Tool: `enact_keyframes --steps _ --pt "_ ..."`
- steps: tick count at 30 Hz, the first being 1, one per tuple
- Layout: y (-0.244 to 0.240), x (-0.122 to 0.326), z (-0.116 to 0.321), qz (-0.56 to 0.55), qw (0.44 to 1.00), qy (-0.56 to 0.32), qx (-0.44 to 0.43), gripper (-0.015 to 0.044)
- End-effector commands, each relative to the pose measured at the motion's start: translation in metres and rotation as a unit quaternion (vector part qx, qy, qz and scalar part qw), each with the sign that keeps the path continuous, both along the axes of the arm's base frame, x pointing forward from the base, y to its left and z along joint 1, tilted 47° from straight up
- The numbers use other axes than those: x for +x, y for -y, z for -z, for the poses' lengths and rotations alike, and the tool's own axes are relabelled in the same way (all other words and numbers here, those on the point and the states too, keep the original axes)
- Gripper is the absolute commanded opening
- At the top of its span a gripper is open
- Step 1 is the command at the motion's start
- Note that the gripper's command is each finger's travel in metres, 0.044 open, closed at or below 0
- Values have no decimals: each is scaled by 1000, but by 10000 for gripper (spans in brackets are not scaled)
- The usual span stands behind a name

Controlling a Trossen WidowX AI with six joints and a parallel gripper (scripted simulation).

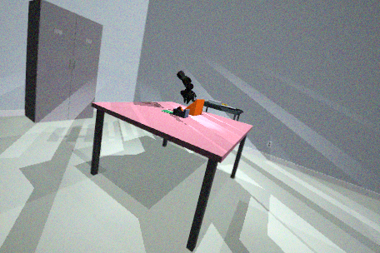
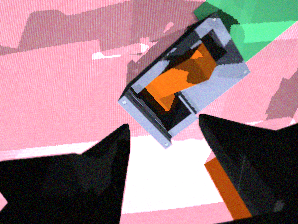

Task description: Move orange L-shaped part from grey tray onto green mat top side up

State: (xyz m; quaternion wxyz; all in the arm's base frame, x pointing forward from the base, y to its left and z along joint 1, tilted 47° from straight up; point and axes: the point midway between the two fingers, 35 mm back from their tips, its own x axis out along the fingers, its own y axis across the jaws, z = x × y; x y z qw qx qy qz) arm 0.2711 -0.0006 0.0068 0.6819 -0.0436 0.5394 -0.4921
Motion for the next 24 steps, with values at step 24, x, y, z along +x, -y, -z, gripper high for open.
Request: enact_keyframes --steps 24 --pt "50 -3 -21 324 885 331 -40 280"
